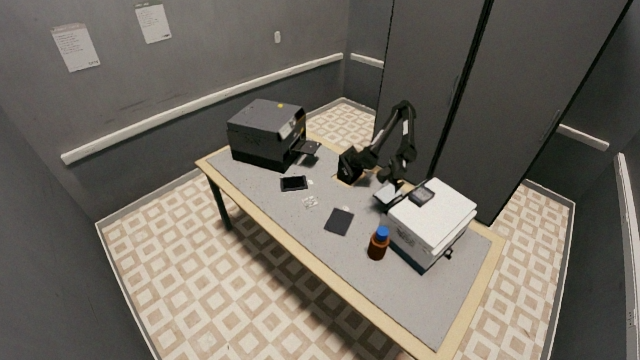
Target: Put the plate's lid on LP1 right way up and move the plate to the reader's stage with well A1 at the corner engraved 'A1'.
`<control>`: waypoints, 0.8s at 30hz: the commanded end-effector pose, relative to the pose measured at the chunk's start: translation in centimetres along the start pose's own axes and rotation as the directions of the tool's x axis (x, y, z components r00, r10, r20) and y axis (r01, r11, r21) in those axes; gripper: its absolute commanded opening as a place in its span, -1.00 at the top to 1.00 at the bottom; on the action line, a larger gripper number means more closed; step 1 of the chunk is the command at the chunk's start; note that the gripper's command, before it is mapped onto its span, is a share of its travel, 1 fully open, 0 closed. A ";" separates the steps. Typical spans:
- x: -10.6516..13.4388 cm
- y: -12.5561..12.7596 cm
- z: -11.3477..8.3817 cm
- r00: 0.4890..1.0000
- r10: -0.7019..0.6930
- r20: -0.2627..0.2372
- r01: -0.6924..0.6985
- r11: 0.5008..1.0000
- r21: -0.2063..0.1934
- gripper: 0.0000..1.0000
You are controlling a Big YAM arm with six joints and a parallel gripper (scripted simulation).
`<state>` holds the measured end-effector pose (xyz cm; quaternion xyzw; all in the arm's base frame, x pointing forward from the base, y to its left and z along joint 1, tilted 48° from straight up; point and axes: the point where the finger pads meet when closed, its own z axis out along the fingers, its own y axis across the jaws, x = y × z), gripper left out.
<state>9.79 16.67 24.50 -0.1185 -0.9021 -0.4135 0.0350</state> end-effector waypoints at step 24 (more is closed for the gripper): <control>0.2 0.6 0.5 1.000 -0.004 -0.004 0.004 1.000 -0.010 -1.00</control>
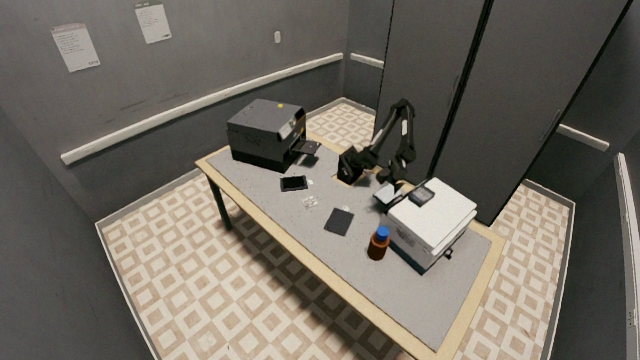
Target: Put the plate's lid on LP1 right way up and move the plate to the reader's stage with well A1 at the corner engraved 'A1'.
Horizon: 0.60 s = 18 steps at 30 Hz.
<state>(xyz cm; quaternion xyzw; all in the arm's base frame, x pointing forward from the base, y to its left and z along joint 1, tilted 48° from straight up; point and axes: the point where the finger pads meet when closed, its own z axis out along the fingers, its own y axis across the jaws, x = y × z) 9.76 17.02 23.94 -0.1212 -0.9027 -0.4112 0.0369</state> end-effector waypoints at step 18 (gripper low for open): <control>0.3 1.8 -0.6 0.999 -0.031 0.020 0.032 0.999 -0.036 -1.00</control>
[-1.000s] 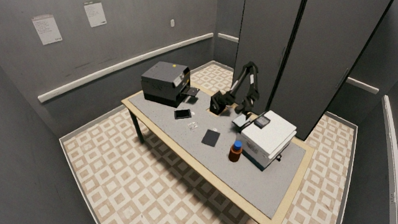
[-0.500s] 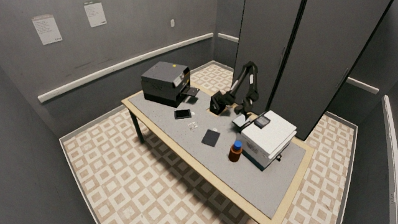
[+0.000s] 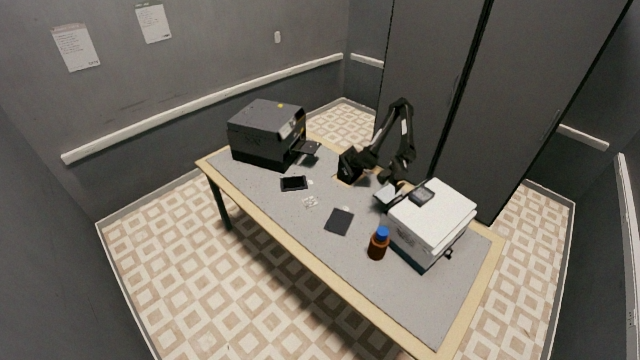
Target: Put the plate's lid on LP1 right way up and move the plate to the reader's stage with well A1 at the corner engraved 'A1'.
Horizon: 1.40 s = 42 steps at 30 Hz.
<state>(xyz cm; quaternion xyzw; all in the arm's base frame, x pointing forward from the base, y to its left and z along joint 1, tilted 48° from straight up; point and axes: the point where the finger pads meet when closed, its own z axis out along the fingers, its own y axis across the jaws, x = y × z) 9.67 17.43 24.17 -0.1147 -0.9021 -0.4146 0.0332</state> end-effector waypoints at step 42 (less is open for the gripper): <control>0.3 0.0 0.7 1.000 0.001 -0.002 -0.001 1.000 -0.006 -1.00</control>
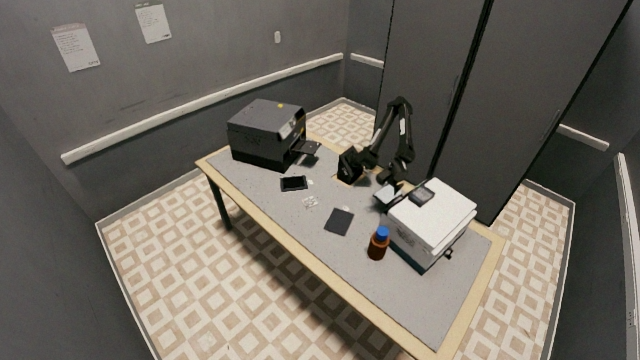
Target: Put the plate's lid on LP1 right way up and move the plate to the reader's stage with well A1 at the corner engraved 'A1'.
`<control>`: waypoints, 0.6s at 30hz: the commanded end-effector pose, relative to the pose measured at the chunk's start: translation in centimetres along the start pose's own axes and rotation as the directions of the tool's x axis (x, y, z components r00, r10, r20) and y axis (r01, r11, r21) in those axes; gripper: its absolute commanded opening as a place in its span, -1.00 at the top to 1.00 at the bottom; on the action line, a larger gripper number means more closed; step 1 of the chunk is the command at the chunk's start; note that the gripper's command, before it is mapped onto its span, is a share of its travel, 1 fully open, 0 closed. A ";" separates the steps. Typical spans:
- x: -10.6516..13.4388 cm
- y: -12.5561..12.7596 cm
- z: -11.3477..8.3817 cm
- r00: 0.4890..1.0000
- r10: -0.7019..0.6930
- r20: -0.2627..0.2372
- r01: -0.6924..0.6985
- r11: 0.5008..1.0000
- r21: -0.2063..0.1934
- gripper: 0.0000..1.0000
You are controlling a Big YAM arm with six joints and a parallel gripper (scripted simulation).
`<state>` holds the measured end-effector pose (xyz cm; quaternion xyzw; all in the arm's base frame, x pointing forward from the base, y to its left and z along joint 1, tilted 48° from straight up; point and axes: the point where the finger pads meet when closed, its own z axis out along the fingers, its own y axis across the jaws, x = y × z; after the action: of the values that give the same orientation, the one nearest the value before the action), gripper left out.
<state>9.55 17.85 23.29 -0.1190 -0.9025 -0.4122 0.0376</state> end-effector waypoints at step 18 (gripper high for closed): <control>-0.4 2.3 -1.4 0.999 -0.025 0.032 0.026 0.999 -0.037 -1.00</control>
<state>9.47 17.87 23.33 -0.1186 -0.9024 -0.4126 0.0381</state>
